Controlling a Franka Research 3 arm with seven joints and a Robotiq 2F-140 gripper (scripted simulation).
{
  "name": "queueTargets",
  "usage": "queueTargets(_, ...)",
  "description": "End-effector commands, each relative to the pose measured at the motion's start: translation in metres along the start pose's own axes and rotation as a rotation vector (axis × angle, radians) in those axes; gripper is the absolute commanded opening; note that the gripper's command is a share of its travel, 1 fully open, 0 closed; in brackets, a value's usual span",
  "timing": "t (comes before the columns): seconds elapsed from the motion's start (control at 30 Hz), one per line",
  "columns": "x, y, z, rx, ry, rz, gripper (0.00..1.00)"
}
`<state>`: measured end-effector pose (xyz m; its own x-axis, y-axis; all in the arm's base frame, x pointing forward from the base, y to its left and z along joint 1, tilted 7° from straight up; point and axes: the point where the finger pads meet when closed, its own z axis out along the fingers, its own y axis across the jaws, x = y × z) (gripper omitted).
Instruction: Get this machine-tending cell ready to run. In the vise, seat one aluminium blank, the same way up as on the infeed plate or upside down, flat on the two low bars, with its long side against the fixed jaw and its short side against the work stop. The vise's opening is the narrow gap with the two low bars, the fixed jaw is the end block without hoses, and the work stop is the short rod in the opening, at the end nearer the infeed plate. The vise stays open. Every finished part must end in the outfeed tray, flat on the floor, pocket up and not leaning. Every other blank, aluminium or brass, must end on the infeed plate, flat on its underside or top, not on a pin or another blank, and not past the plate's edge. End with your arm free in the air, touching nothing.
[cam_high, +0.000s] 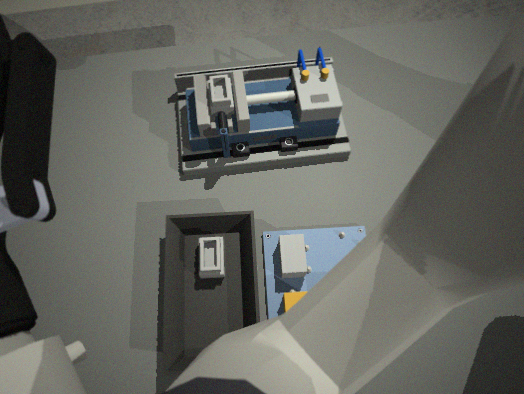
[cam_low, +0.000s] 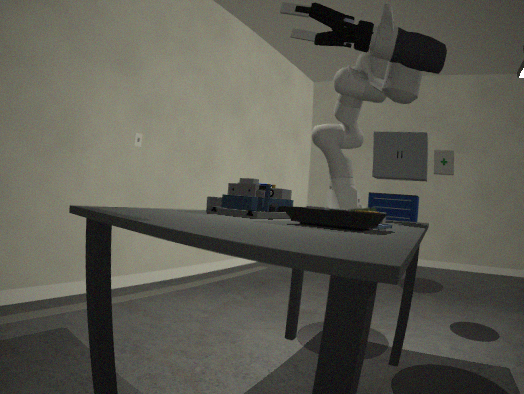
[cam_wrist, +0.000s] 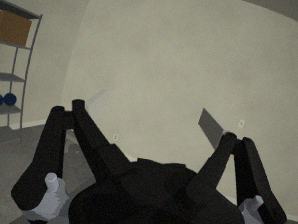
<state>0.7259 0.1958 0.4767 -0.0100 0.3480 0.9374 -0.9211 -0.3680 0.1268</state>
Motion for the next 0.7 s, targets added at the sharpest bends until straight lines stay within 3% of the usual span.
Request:
queueTargets(0.0,0.000,-0.001,0.001,0.004,-0.003,0.017,1.00)
queueTargets(0.13,0.000,-0.001,0.001,0.004,-0.003,0.017,1.00)
queueTargets(0.17,-0.042,-0.003,0.005,0.031,-0.124,0.006,1.00)
queueTargets(0.67,-0.042,-0.003,0.005,0.031,-0.124,0.006,1.00)
